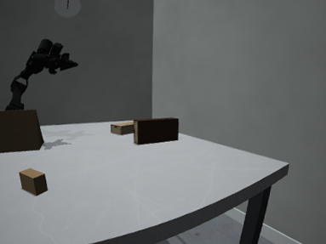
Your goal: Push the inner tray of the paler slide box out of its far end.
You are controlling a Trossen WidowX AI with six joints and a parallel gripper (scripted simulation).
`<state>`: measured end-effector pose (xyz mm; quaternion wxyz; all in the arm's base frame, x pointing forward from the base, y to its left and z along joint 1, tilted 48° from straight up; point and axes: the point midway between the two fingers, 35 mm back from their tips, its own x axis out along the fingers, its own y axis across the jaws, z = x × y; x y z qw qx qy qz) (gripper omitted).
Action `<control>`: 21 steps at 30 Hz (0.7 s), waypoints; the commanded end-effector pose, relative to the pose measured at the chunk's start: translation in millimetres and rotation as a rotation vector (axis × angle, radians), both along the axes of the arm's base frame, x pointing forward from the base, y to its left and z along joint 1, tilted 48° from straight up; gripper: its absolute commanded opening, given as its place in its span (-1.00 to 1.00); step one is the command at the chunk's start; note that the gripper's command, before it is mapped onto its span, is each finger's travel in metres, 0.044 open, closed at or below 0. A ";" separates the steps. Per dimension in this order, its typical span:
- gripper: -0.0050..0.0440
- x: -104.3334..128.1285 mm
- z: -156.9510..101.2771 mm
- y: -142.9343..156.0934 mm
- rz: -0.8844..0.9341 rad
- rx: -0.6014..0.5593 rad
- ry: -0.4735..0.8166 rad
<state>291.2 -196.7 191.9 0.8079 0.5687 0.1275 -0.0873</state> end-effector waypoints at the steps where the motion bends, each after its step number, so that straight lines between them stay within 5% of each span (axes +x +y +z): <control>1: -0.80 38.2 -5.9 15.7 0.119 -0.068 -0.045; 12: -0.88 92.3 -21.7 71.9 0.348 -0.202 -0.148; 21: -1.00 127.9 -55.3 158.3 0.604 -0.292 -0.243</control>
